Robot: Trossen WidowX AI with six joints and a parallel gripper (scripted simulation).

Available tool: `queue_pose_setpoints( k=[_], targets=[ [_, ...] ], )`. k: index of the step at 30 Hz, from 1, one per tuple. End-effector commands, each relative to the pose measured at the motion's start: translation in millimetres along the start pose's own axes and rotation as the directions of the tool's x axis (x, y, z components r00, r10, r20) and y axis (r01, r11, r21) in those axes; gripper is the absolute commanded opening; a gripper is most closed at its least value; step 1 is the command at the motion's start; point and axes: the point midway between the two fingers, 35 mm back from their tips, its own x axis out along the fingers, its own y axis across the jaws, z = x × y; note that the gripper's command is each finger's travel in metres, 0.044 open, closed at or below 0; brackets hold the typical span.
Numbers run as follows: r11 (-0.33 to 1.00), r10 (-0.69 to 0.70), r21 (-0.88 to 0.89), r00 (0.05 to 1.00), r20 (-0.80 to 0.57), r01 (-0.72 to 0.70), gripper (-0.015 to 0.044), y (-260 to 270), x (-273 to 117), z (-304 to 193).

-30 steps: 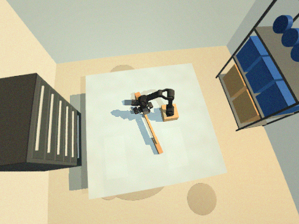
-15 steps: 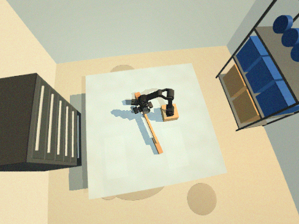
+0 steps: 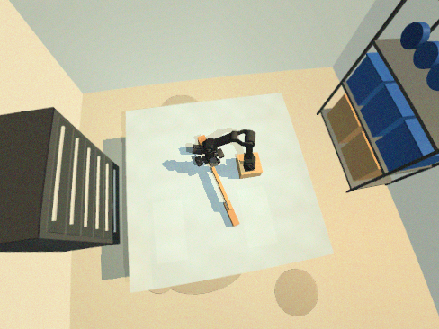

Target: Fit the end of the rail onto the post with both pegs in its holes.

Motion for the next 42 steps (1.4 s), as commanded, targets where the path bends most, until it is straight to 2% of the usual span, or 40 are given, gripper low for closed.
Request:
queue_pose_setpoints(
  k=[1, 42],
  targets=[
    [1.000, -0.004, -0.003, 1.000, -0.003, 0.004, 0.0000, -1.7, -1.3, -2.9],
    [1.000, -0.004, -0.003, 1.000, -0.005, 0.004, 0.0000, -1.5, -1.3, -15.7]
  ],
)
